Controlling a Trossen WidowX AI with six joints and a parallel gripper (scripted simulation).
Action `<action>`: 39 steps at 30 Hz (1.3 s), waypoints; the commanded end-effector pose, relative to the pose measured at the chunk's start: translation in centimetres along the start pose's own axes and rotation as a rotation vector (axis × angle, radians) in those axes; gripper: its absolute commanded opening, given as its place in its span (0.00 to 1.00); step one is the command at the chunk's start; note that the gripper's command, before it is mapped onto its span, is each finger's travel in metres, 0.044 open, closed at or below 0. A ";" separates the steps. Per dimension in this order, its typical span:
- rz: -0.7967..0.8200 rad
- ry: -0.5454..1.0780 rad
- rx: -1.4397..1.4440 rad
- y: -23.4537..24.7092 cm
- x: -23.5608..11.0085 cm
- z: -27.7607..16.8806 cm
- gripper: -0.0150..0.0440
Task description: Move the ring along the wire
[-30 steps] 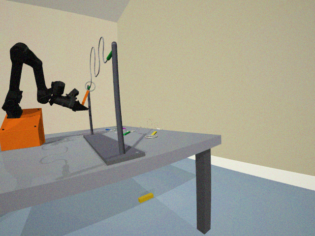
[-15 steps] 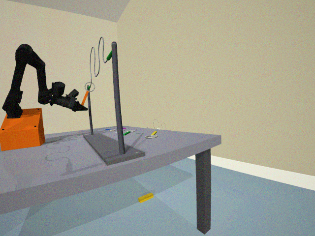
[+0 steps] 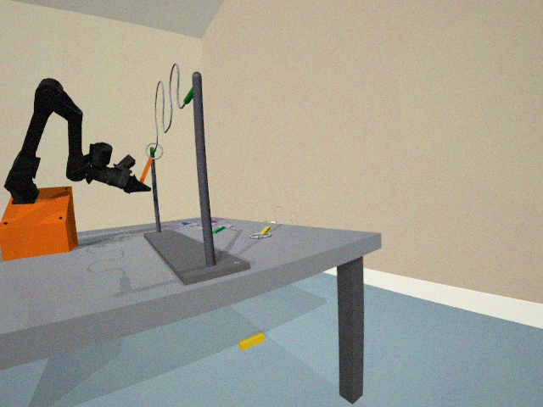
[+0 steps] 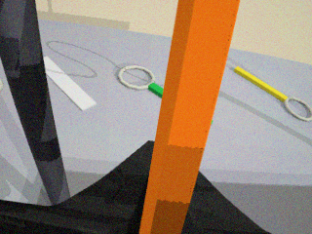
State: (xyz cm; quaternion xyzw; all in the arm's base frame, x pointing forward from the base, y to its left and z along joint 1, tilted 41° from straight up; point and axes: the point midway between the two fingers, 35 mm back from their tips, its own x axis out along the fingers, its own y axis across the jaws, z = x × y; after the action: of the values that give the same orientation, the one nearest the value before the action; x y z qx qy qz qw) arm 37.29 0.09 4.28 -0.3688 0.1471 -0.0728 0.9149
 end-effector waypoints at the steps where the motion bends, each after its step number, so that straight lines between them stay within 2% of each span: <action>1: -0.003 0.002 0.004 0.0 0.2 -0.3 0.00; 11: -0.003 0.002 0.003 0.1 0.7 -1.8 0.00; 28: -0.003 0.002 0.003 0.1 0.7 -1.8 0.00; 39: -0.004 0.004 0.005 0.1 0.6 -1.8 0.49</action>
State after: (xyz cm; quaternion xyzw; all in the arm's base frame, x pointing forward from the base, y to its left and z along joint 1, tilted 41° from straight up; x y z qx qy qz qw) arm 37.35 -1.16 2.81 -0.3667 0.1475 -0.0751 0.9155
